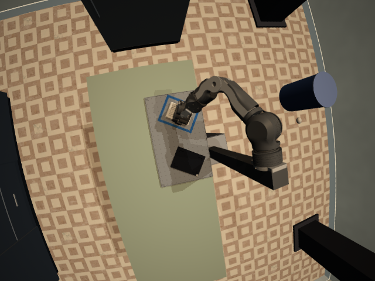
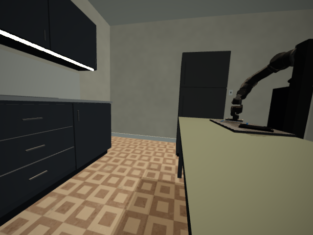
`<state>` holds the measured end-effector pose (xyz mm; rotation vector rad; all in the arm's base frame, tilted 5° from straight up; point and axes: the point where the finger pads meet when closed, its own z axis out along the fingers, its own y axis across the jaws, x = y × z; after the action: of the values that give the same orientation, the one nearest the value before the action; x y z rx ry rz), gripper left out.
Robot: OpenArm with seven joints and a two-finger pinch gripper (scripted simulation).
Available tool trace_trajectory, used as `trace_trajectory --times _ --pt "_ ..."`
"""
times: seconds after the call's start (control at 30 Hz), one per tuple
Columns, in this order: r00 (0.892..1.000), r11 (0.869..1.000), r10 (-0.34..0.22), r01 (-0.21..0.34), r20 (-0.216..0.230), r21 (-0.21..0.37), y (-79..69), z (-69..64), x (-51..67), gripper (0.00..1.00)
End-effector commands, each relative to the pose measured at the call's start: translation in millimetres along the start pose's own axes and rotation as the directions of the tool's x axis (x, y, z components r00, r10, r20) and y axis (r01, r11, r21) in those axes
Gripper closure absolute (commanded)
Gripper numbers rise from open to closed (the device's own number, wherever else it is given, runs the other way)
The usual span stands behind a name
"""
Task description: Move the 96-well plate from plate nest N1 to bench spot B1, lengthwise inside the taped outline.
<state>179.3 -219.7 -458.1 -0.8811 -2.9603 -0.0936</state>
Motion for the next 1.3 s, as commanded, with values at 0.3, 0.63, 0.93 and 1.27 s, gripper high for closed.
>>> trace_trajectory --times 0.3,0.63,0.93,1.27 --pt "1.000 1.000 0.001 -0.001 0.003 -0.005 0.9 3.7 0.7 1.00" --pt "1.000 1.000 0.000 0.000 0.003 -0.006 1.2 5.0 0.8 1.00" --pt "1.000 1.000 0.000 0.000 0.003 -0.007 1.6 7.1 0.9 1.00" --pt "1.000 1.000 -0.001 0.001 0.001 -0.008 1.7 7.8 0.0 1.00"
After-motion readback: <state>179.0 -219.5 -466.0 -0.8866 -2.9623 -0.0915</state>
